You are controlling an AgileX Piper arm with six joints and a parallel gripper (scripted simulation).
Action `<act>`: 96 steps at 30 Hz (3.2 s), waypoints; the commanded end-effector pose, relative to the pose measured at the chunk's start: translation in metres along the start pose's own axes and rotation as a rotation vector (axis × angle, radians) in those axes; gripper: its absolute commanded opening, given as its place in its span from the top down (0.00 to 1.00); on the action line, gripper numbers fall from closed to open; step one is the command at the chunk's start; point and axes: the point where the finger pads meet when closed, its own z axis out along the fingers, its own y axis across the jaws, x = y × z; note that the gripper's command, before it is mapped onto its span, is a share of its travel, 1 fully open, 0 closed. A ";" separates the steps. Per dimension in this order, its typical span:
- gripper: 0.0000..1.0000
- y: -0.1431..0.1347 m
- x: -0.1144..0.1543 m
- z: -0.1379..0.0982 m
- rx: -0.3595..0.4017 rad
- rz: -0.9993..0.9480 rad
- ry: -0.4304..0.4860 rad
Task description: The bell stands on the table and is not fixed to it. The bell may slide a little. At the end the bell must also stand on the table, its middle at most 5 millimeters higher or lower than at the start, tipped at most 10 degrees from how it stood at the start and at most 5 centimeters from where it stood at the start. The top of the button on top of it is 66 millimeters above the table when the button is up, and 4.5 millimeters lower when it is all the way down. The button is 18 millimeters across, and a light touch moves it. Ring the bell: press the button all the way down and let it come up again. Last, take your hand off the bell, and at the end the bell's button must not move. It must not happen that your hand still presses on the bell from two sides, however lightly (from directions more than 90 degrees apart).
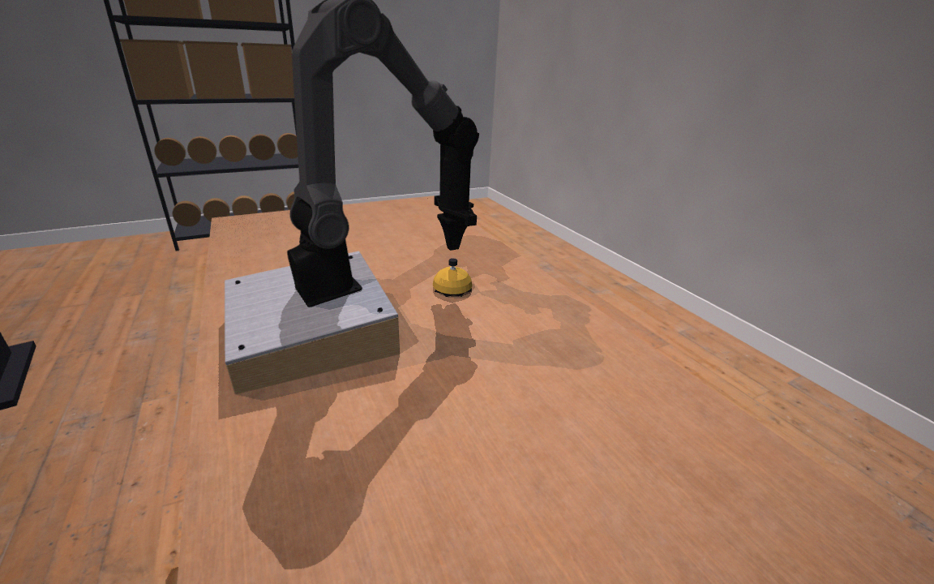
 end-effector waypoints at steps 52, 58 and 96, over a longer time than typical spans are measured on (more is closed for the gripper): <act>1.00 -0.001 -0.001 0.017 0.001 0.001 -0.001; 1.00 -0.001 -0.001 0.017 0.001 0.001 -0.001; 1.00 0.000 -0.001 0.027 0.001 0.001 -0.001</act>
